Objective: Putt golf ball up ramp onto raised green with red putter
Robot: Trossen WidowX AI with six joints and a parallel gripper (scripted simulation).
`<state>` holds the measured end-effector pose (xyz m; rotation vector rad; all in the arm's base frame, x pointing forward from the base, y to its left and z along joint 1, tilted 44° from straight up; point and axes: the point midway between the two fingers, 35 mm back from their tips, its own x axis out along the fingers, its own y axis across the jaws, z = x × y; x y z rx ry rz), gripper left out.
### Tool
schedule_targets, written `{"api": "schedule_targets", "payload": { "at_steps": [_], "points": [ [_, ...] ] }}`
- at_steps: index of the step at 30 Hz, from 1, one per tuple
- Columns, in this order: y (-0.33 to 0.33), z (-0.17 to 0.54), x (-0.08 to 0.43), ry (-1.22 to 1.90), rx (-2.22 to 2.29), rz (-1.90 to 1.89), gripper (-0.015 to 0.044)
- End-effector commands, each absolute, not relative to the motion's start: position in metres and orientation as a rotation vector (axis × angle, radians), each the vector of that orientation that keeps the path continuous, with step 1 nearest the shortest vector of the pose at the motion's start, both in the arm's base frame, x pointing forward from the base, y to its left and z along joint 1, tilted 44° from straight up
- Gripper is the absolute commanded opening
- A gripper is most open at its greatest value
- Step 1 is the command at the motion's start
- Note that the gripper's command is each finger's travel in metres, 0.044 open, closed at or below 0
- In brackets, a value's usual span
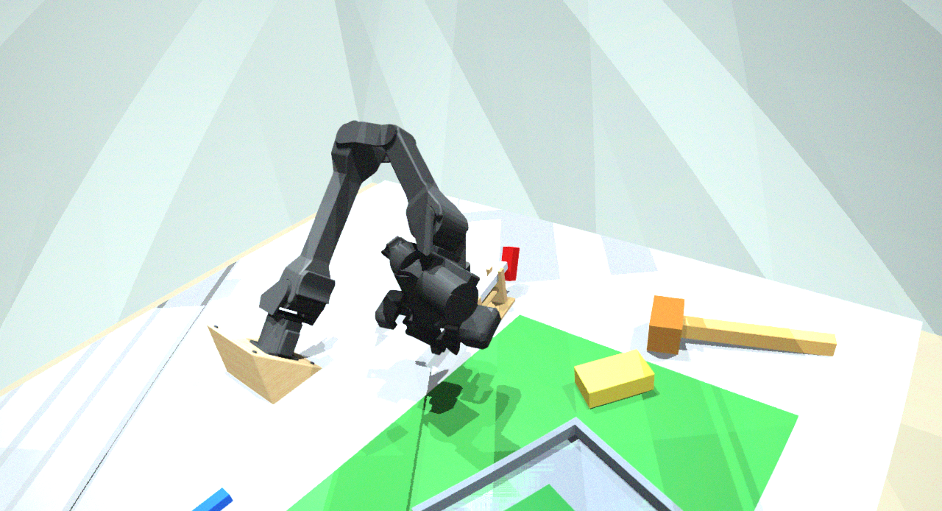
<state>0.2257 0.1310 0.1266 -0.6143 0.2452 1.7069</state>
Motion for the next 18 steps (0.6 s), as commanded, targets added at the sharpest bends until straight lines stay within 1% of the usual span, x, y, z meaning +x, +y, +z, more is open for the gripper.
{"api": "schedule_targets", "payload": {
  "at_steps": [1, 8, 18],
  "points": [
    [0.131, 0.127, 0.226, 0.245, -0.615, 1.707, 0.0007],
    [0.127, 0.131, 0.227, 0.248, -0.619, 1.697, 0.0],
    [0.088, 0.17, 0.231, 0.274, -0.654, 1.605, 0.0]
  ]
}}
